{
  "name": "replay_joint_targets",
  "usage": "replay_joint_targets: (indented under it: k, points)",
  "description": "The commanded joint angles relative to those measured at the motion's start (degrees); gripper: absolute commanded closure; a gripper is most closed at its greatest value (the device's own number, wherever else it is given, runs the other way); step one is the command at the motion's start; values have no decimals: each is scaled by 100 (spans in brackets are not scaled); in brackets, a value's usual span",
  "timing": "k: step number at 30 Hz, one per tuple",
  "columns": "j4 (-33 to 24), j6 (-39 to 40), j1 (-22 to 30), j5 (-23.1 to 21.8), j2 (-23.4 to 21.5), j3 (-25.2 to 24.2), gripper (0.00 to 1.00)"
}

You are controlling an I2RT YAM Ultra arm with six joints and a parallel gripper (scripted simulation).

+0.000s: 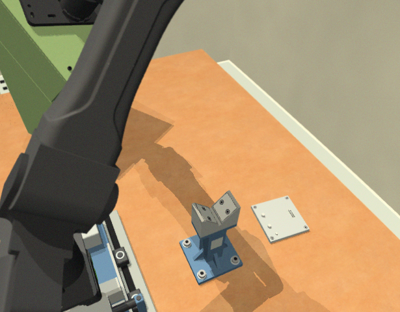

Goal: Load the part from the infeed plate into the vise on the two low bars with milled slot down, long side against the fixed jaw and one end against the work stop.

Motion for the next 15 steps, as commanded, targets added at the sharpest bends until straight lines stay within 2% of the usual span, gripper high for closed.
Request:
replay_joint_targets:
  k: [1,15]
  points:
    - [41,40,-76,109,-81,148,100]
    - [51,50,-41,113,2,153,100]
